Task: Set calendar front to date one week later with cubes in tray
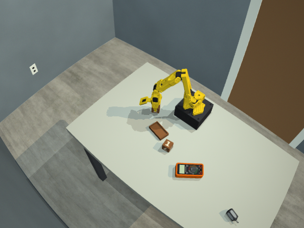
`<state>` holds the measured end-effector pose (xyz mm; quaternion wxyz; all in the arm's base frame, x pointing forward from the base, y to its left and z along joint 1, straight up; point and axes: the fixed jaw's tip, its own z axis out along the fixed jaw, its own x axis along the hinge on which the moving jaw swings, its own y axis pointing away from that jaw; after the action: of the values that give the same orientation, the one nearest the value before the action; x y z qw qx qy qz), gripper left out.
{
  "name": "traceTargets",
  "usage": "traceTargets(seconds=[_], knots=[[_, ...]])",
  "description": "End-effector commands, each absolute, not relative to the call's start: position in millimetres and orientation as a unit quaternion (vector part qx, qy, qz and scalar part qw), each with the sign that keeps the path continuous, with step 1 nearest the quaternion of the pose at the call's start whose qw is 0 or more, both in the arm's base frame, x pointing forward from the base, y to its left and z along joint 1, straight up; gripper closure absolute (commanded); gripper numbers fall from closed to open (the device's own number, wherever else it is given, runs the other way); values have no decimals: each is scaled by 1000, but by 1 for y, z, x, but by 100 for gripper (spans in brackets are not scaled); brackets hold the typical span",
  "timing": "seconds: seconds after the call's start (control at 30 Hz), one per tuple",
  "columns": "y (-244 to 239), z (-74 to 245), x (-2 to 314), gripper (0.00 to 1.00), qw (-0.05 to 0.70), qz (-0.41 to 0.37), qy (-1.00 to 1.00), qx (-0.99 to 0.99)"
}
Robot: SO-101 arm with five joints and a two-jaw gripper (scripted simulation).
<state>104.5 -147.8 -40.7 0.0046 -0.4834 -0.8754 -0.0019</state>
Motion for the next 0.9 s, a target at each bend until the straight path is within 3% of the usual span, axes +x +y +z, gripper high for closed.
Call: traceTargets(seconds=[0.0, 0.87], knots=[[-143, -46, 104, 100, 12, -6, -876, -483], [-143, -52, 104, 99, 12, -6, -876, -483]])
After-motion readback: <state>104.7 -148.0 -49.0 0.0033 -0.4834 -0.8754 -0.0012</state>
